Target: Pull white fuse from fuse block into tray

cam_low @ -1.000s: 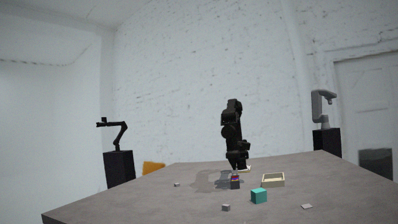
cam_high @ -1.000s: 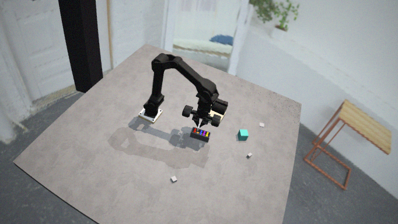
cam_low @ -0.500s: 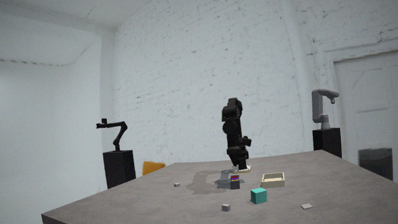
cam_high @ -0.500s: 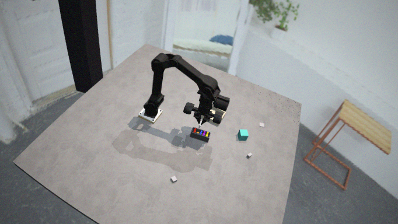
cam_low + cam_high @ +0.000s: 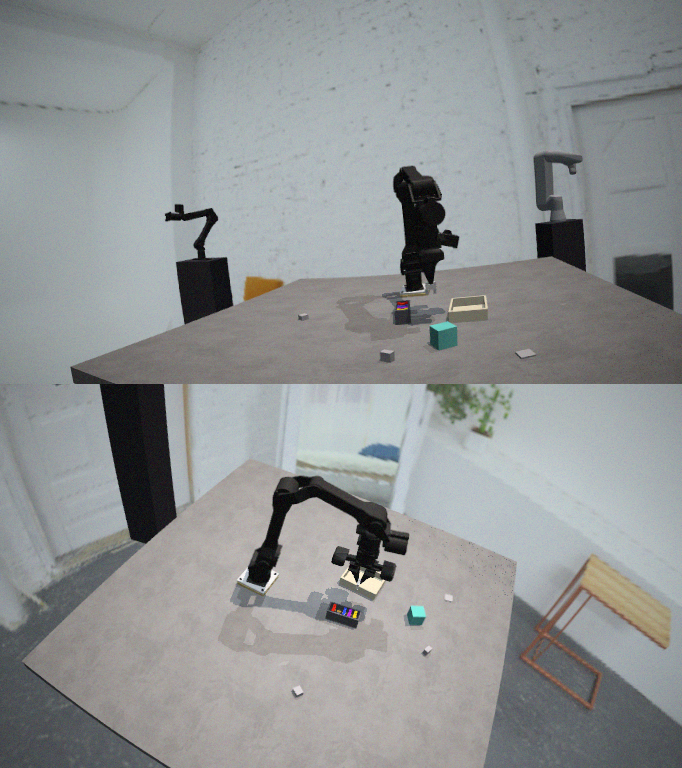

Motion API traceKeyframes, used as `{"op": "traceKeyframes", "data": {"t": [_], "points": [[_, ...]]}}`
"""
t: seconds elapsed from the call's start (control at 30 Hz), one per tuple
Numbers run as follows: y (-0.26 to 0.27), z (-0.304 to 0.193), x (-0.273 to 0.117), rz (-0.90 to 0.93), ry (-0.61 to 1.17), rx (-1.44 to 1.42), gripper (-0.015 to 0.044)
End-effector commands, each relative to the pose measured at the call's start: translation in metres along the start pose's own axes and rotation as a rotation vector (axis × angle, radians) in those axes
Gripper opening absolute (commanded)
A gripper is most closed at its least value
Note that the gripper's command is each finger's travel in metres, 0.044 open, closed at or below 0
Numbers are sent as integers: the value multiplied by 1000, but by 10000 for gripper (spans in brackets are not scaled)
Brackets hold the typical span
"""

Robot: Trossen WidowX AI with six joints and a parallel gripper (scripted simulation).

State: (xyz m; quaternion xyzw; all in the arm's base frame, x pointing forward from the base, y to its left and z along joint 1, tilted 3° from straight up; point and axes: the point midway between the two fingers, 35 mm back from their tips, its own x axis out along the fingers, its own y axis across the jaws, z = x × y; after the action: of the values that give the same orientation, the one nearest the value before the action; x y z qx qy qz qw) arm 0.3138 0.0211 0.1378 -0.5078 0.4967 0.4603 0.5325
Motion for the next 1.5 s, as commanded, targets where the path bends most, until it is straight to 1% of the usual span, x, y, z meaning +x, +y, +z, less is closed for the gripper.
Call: {"op": "traceKeyframes", "data": {"t": [0.0, 0.47, 0.63, 1.47], "points": [[-5, 19, 0, 0, 1, 4, 0], [-9, 98, 1, -2, -5, 5, 0], [-9, 100, 3, -3, -6, 5, 0], [-9, 100, 41, -3, -5, 5, 0]]}}
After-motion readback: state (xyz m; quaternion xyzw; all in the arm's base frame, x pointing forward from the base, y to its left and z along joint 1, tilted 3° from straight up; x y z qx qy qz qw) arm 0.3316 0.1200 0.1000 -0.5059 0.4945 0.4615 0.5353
